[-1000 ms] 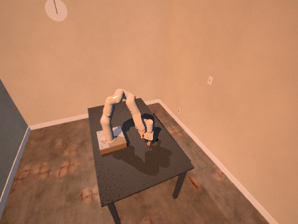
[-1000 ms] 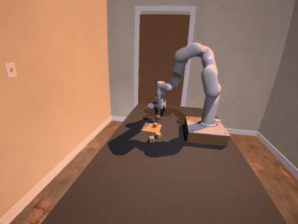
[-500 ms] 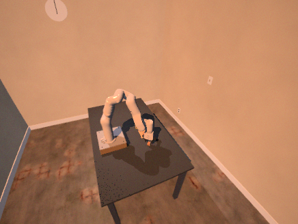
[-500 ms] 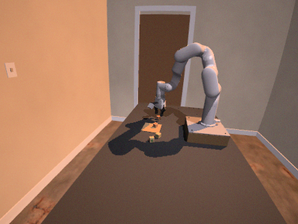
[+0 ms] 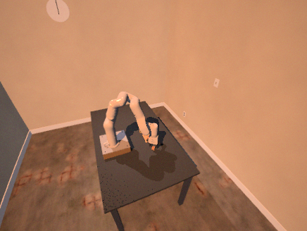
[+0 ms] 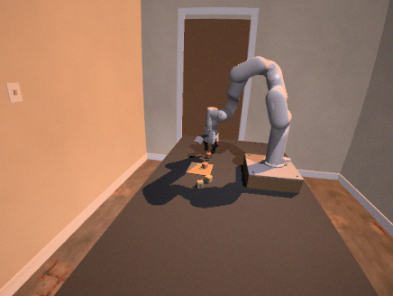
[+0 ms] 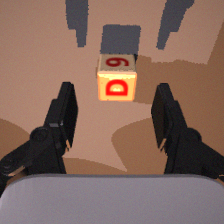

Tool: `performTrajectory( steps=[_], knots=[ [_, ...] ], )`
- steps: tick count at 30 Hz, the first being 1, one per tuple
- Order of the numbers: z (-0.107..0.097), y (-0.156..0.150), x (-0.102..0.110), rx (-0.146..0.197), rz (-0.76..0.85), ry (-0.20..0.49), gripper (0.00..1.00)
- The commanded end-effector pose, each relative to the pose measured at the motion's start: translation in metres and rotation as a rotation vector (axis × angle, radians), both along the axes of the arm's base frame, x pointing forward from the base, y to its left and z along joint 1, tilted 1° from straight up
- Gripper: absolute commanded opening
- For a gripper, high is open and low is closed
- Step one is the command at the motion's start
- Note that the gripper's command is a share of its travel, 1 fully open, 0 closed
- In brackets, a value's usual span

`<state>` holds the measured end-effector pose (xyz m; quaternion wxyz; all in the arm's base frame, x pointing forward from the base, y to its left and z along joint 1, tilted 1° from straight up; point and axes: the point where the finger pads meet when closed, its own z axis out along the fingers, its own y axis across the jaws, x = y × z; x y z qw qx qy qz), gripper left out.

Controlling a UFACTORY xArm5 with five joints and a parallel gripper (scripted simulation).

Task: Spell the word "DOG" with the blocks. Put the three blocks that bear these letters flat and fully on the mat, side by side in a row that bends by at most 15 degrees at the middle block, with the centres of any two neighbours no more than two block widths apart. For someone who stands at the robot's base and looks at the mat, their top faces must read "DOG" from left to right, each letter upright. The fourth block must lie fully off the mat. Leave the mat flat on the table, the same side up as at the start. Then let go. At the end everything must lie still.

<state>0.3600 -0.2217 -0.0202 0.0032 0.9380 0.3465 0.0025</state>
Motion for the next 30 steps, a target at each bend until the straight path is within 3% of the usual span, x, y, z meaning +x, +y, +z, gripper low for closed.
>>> performTrajectory(
  steps=[1, 15, 30],
  knots=[
    [0.001, -0.001, 0.001, -0.002, 0.000, -0.003, 0.69],
    [-0.001, -0.001, 0.001, -0.002, 0.000, -0.003, 0.69],
    [-0.024, -0.001, 0.001, -0.002, 0.000, -0.003, 0.69]
  ],
)
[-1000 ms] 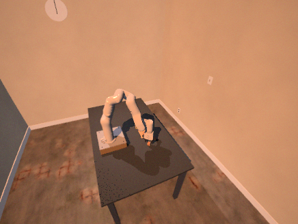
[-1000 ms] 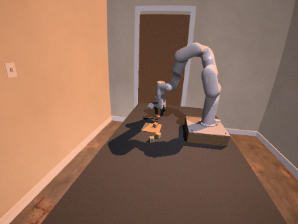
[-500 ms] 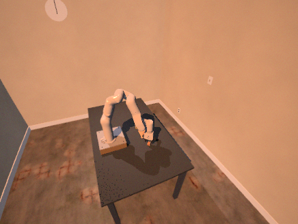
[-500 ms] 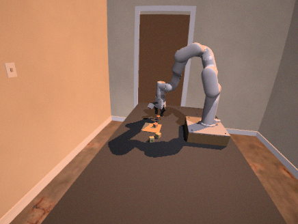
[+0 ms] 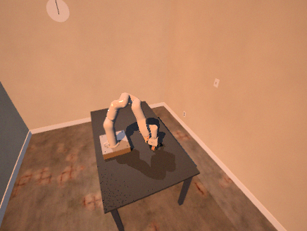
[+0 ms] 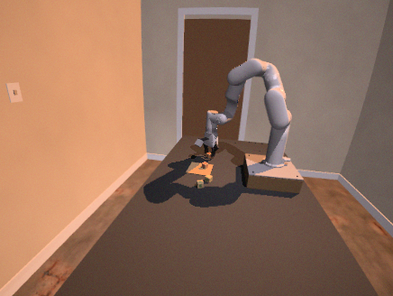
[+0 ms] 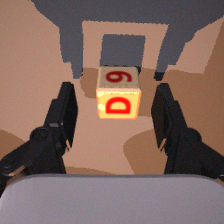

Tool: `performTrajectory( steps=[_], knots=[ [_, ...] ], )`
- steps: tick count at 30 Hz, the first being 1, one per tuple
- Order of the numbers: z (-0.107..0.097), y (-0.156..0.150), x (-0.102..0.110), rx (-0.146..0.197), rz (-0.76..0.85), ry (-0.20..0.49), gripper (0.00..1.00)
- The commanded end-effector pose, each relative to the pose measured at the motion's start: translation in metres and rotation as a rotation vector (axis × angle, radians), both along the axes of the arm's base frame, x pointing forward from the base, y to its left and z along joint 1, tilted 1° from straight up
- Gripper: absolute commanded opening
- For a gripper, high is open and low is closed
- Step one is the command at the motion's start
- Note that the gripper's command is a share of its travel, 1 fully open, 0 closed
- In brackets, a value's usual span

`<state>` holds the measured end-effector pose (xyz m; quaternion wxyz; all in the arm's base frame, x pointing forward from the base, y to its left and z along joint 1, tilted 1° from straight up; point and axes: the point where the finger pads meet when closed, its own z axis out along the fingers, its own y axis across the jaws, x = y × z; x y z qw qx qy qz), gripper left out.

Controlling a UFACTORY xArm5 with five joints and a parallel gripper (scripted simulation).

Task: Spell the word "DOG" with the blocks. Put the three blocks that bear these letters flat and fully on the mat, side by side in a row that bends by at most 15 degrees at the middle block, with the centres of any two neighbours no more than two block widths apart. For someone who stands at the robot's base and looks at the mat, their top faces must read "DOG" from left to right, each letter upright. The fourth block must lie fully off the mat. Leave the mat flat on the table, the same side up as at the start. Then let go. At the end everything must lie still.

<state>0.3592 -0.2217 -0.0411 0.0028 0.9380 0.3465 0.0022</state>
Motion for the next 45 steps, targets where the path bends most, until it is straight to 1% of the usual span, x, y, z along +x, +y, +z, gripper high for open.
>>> performTrajectory(
  steps=[1, 9, 45],
  knots=[
    [-0.0052, -0.0011, 0.0017, -0.002, 0.000, -0.004, 0.69],
    [-0.0122, -0.0012, 0.0018, -0.002, 0.000, -0.004, 0.69],
    [-0.0122, -0.0012, 0.0018, -0.002, 0.000, -0.004, 0.69]
  ],
)
